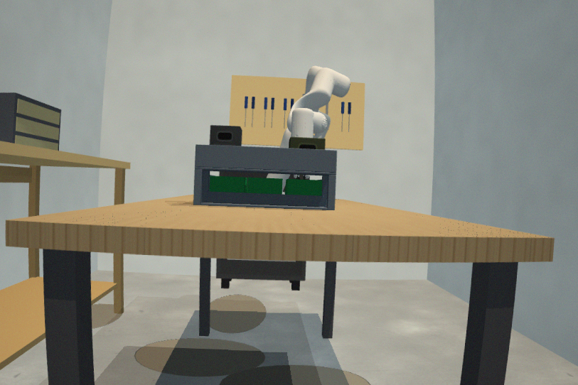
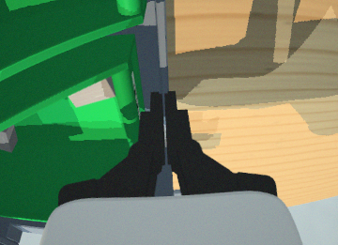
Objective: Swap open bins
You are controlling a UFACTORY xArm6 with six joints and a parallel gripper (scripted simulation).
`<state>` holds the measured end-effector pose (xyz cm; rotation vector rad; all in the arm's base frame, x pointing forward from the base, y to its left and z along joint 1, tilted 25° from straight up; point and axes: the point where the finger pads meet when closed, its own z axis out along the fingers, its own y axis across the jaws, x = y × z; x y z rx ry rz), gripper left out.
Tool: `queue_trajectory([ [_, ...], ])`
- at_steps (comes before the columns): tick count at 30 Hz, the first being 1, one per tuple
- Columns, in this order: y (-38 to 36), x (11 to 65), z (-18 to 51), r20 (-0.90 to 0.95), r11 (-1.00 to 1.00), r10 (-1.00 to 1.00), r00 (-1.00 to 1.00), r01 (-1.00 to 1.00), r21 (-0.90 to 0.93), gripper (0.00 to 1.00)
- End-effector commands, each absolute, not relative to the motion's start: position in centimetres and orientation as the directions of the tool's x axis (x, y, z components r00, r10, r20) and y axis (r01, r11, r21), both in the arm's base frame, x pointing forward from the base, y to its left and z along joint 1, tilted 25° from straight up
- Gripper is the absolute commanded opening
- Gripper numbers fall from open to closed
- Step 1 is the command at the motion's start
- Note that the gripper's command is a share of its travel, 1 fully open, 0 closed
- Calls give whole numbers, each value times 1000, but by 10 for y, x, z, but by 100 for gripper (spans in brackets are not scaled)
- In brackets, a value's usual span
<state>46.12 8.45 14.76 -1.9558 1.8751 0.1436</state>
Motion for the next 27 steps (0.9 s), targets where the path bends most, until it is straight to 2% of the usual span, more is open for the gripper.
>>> queue_trajectory([
  [1,84,463,149,-360,3,-929,83,-972,-233,0],
  [27,82,454,154,-360,3,-929,83,-972,-233,0],
])
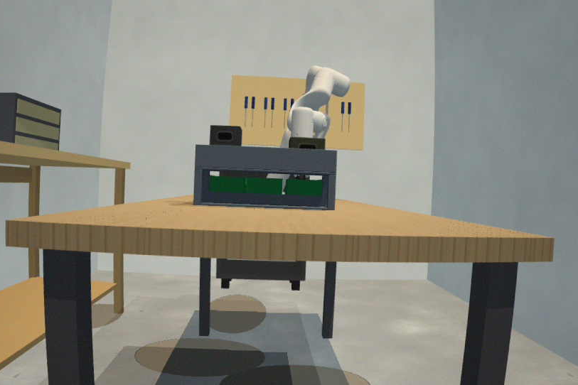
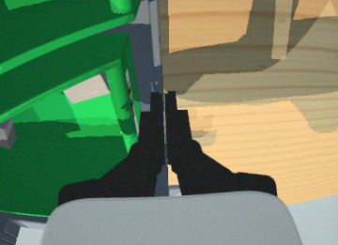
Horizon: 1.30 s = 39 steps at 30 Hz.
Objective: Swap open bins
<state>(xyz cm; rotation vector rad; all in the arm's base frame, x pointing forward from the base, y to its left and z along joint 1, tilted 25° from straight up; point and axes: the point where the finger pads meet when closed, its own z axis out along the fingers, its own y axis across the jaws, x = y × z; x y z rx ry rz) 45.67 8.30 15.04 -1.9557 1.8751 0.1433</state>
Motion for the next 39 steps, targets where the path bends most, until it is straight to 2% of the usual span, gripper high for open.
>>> queue_trajectory([
  [1,81,453,155,-360,3,-929,83,-972,-233,0],
  [21,76,438,164,-360,3,-929,83,-972,-233,0],
  [33,56,426,214,-360,3,-929,83,-972,-233,0],
  [39,55,426,217,-360,3,-929,83,-972,-233,0],
])
